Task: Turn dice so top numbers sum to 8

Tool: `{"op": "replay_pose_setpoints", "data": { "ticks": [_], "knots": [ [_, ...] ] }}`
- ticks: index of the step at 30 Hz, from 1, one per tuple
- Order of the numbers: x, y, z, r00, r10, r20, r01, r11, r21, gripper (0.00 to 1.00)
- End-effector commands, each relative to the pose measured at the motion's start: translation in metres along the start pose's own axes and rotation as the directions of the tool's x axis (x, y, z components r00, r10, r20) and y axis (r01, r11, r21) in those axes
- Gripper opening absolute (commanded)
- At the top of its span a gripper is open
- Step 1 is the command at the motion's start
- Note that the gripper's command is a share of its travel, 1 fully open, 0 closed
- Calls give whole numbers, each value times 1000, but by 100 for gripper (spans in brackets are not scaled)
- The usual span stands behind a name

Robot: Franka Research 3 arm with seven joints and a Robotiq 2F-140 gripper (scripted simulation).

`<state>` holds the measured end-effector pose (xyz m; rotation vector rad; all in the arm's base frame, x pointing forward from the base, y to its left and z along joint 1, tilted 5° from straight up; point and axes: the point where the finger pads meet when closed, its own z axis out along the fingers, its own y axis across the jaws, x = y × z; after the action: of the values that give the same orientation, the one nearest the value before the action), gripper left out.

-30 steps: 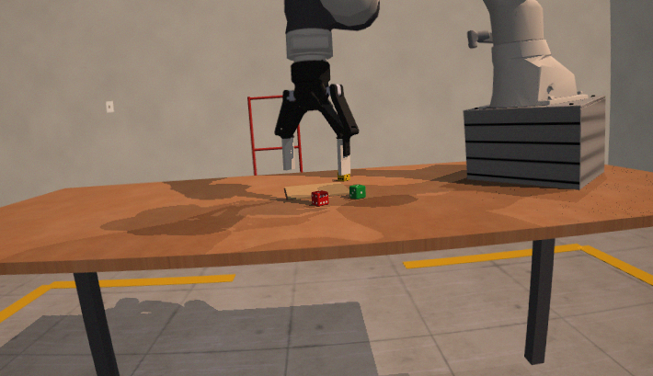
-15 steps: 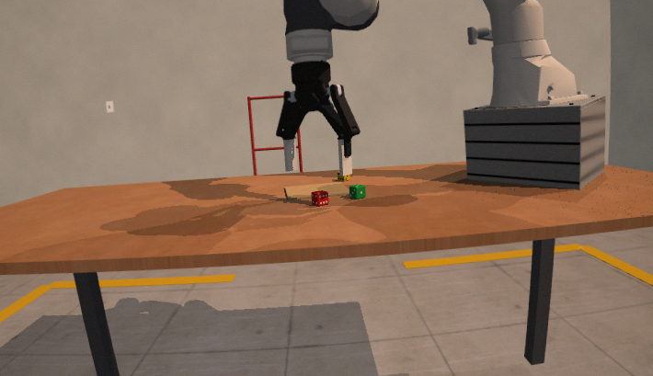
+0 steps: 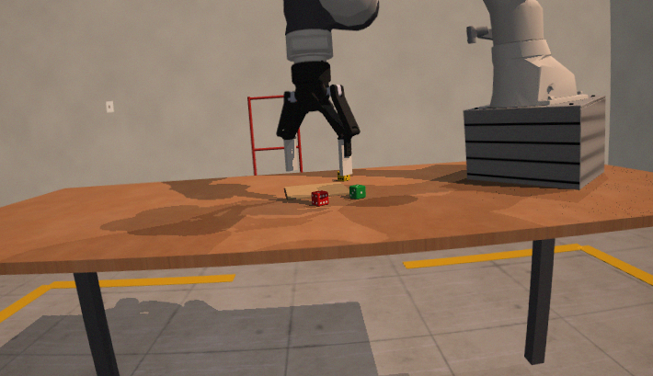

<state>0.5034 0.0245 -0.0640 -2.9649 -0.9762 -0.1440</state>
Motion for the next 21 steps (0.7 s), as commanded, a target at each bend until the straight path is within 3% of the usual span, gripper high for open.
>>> {"op": "replay_pose_setpoints", "data": {
  "ticks": [1,13,19,21],
  "knots": [
    [0,0,1,1000,7,2,-7,1000,2,100],
    [0,0,-1,1000,7,2,-7,1000,2,100],
    [0,0,-24,1000,7,2,-7,1000,2,100],
    [0,0,-24,1000,7,2,-7,1000,2,100]
  ]
}}
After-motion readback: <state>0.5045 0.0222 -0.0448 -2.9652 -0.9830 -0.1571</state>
